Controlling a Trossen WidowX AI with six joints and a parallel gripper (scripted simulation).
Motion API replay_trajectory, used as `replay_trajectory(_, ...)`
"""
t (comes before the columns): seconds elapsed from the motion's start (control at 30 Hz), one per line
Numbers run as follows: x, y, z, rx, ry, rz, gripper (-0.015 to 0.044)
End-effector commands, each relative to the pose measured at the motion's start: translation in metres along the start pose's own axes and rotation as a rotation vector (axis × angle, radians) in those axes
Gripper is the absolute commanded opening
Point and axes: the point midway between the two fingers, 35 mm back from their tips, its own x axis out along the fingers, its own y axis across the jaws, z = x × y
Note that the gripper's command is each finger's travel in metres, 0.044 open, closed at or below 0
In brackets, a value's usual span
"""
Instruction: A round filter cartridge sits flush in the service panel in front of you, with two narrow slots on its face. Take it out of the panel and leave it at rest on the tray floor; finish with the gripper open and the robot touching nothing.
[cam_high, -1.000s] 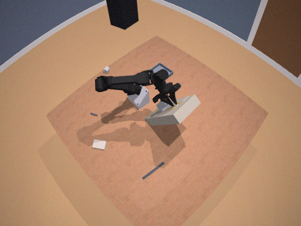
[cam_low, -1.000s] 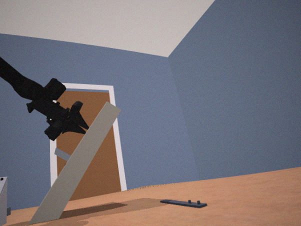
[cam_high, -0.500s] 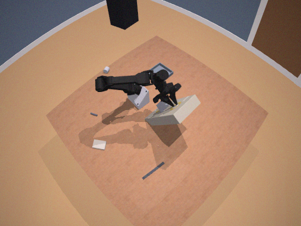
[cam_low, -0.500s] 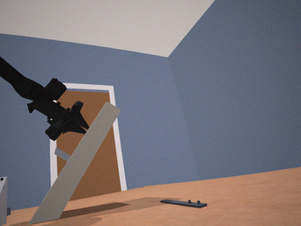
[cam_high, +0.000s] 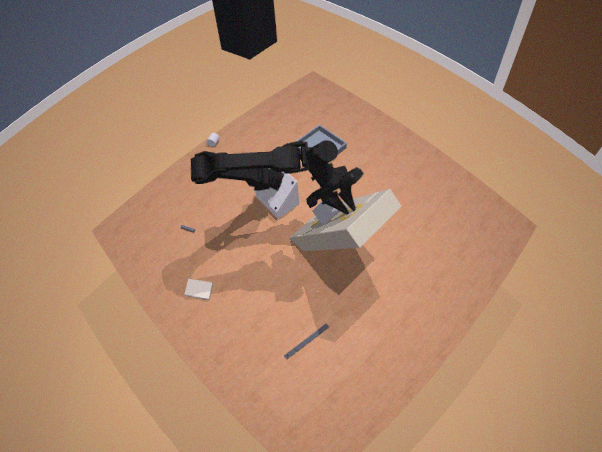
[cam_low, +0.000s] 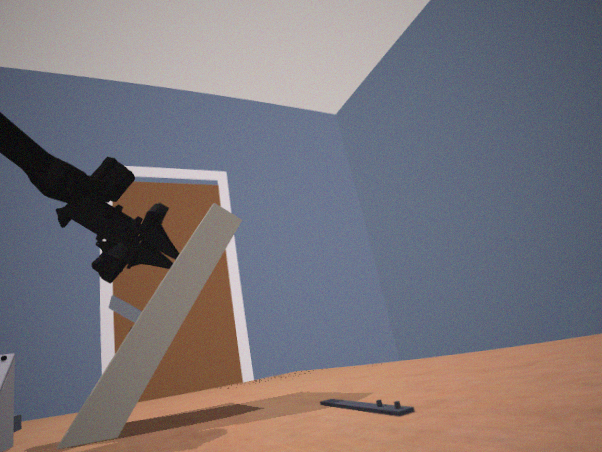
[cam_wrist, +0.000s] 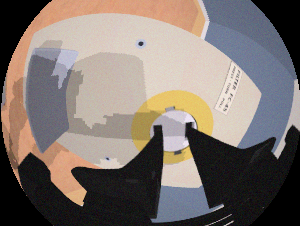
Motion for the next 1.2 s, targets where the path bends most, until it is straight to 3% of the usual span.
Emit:
replay_trajectory(0.0,0.002,0.001,0.001,-0.005,-0.004,0.001,0.0116)
replay_trajectory(1.17,0.015,0.001,0.0,-0.005,-0.003,0.0,0.0116)
